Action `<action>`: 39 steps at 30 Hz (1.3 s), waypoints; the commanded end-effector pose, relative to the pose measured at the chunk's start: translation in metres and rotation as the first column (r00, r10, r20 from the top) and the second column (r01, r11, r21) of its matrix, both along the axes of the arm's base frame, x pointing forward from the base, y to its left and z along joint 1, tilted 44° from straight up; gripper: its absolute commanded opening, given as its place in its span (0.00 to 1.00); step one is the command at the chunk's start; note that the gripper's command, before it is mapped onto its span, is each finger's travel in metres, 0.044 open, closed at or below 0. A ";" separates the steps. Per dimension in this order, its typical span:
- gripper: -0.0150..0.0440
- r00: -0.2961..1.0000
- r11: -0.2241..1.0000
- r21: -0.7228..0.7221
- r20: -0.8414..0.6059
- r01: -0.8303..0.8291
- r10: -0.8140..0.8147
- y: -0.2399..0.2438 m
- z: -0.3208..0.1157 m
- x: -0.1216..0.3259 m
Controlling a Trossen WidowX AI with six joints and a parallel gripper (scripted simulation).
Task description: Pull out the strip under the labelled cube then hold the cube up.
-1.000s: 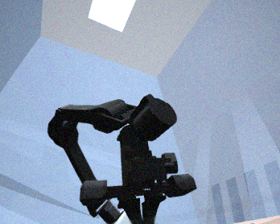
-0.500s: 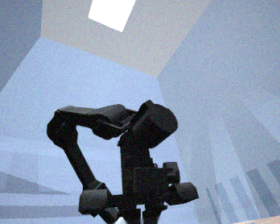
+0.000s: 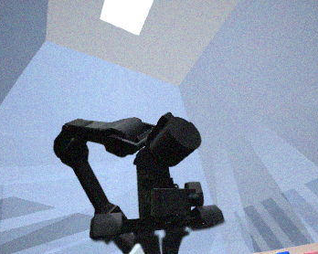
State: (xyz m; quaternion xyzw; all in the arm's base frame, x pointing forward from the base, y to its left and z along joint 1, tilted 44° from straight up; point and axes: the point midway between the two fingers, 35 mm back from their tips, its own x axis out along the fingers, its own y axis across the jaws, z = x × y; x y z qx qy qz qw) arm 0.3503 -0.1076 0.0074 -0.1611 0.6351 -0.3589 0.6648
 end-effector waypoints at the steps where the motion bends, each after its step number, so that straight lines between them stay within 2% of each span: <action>1: 0.25 1.000 1.000 -0.004 -0.003 -0.003 0.003 -0.001 0.000 0.000; 39: 0.25 1.000 1.000 -0.004 -0.004 -0.003 0.003 0.000 -0.005 -0.010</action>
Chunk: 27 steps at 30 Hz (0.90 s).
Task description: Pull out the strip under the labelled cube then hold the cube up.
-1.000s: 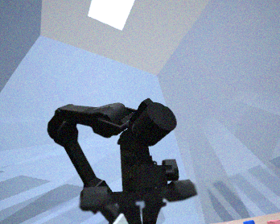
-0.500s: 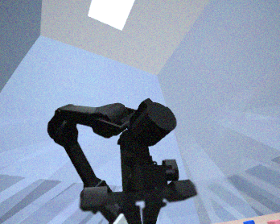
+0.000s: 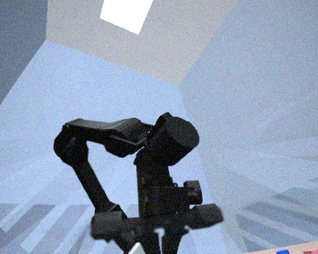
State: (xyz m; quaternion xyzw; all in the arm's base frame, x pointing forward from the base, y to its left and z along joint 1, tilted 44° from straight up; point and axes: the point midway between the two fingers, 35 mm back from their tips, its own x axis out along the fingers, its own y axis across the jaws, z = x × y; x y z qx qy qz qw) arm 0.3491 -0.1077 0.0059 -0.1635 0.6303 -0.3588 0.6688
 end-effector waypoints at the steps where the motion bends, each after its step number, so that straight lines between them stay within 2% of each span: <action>1: 0.25 1.000 1.000 0.001 -0.014 0.005 -0.005 0.000 -0.003 -0.010; 27: 0.25 1.000 1.000 0.001 -0.016 0.005 -0.005 0.010 -0.011 -0.048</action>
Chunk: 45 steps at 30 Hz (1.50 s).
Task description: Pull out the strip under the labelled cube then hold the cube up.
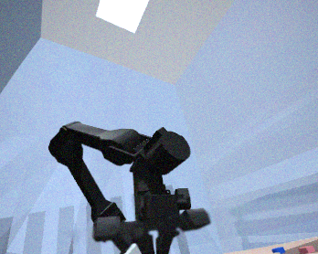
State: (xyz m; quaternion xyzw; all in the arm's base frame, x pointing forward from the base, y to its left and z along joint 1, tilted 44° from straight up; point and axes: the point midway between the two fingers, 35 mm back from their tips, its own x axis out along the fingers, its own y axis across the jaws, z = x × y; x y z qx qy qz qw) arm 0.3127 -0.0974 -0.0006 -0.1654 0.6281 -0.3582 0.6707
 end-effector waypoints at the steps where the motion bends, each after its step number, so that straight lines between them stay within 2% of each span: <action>1: 0.25 1.000 1.000 0.004 -0.020 0.010 -0.010 0.000 -0.005 -0.013; 45: 0.25 1.000 1.000 0.005 -0.024 0.010 -0.010 0.015 -0.015 -0.075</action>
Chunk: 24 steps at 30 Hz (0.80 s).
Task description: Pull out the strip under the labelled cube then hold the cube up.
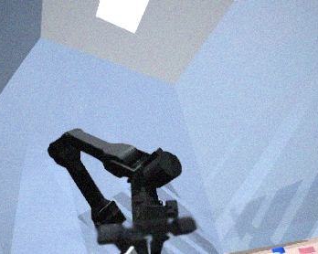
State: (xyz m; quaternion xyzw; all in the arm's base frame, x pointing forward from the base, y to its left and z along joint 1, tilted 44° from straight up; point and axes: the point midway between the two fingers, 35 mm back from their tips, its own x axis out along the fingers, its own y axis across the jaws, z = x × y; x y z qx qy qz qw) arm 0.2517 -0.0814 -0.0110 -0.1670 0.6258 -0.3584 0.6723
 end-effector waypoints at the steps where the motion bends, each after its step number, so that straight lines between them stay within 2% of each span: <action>1: 0.25 1.000 1.000 0.009 -0.028 0.014 -0.013 0.000 -0.005 -0.016; 24: 0.25 0.999 1.000 0.009 -0.030 0.014 -0.013 0.008 -0.010 -0.046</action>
